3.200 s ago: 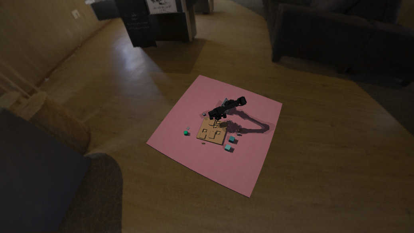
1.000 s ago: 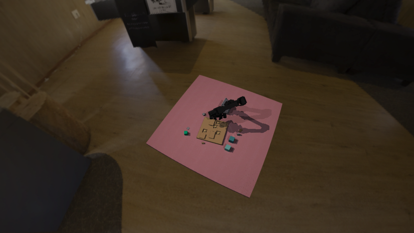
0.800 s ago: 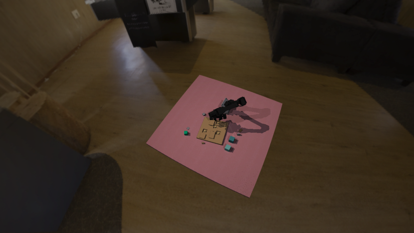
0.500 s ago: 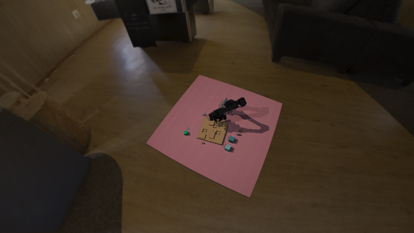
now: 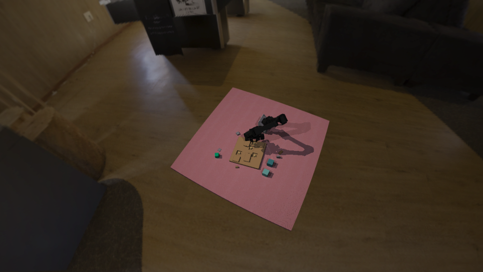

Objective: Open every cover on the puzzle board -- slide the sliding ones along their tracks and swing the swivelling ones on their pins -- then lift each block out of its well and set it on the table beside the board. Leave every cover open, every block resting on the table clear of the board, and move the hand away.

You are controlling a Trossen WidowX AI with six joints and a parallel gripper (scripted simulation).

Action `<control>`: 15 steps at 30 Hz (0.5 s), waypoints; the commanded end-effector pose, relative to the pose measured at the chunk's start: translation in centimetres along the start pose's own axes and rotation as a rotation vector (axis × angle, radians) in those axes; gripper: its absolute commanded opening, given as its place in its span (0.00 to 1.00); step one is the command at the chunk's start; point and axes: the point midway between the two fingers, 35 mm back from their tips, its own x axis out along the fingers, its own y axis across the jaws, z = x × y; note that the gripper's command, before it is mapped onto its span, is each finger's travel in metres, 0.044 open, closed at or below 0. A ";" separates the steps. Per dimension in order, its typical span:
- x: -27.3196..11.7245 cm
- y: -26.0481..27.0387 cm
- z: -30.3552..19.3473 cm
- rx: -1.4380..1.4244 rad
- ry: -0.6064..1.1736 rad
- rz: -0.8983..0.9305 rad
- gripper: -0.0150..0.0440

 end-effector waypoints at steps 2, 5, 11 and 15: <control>0.1 0.0 0.0 0.004 0.002 -0.002 0.50; 0.1 0.0 0.0 0.004 0.002 -0.002 0.50; 0.7 0.0 0.0 0.004 0.002 -0.002 0.50; 1.1 0.0 0.0 0.004 0.002 -0.002 0.50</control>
